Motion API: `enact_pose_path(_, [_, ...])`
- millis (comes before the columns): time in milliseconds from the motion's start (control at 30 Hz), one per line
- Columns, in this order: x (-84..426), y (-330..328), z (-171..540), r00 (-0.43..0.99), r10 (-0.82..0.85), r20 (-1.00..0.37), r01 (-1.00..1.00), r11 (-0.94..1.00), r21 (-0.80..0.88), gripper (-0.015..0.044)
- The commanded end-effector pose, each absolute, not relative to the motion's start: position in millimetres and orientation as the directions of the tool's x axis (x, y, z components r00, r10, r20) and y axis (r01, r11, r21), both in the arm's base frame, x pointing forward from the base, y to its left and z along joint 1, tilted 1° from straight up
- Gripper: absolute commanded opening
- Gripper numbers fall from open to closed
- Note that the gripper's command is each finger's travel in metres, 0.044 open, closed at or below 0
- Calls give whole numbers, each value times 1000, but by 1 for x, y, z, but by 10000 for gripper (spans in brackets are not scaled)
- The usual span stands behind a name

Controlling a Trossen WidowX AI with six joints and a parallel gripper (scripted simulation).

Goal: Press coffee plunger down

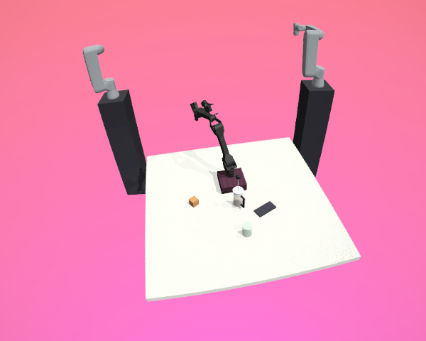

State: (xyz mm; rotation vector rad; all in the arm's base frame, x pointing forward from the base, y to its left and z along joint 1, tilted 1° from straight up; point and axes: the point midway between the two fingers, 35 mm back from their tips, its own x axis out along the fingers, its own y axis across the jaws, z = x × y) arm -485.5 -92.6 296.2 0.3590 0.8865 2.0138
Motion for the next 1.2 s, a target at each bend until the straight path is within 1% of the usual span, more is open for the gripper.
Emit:
enact_pose_path(0, [-485, -94, 296, -576, 813, -82, -607, -358, 709, 426])
enact_pose_path(33, [-484, -99, 297, -587, 805, -85, -605, -367, 706, 440])
enact_pose_path(167, [-465, -143, 306, -693, 712, -112, -579, -457, 675, 440])
enact_pose_path(200, [-462, -148, 305, -705, 698, -120, -592, -487, 642, 440])
enact_pose_path(400, [-434, -197, 315, -824, 542, -168, -526, -618, 585, 440])
enact_pose_path(533, [-397, -239, 320, -895, 400, -199, -439, -711, 549, 440])
enact_pose_path(733, [-316, -307, 334, -964, 91, -250, -203, -858, 472, 440])
enact_pose_path(833, [-268, -334, 340, -958, -78, -275, -58, -888, 455, 440])
enact_pose_path(933, [-217, -354, 345, -922, -246, -299, 105, -902, 419, 440])
enact_pose_path(1067, [-146, -369, 350, -826, -457, -331, 332, -868, 369, 440])
enact_pose_path(1167, [-105, -368, 345, -731, -573, -372, 463, -816, 347, 440])
